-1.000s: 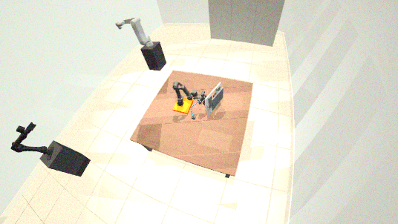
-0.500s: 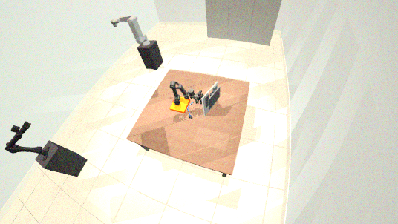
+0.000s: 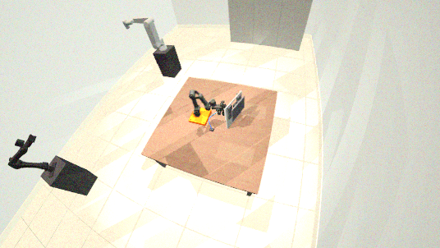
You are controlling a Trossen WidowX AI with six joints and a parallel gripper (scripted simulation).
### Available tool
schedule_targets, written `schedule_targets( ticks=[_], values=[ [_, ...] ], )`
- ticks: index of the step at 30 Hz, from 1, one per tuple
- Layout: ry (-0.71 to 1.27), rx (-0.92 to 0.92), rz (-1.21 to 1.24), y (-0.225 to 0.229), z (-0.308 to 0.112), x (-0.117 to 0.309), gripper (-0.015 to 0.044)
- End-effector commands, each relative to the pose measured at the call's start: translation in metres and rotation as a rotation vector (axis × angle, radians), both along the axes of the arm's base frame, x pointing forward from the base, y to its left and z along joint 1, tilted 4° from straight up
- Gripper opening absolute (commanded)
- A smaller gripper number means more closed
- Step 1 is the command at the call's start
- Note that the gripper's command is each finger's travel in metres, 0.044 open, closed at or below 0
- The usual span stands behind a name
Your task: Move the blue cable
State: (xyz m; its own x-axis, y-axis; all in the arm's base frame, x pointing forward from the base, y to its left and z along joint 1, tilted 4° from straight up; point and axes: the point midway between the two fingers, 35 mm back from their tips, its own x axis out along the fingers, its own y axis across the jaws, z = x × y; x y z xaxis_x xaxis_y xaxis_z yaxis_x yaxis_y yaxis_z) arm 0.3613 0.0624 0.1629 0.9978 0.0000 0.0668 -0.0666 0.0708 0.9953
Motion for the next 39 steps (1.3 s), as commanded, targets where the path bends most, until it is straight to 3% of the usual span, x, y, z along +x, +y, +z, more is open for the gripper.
schedule_targets(
  ticks=[1, 39],
  values=[
    [-0.006, -0.004, 0.005, 0.0017, 0.0028, 0.0025, 0.0],
    [-0.007, -0.004, 0.01, 0.0053, 0.0052, 0.0038, 0.0]
  ],
)
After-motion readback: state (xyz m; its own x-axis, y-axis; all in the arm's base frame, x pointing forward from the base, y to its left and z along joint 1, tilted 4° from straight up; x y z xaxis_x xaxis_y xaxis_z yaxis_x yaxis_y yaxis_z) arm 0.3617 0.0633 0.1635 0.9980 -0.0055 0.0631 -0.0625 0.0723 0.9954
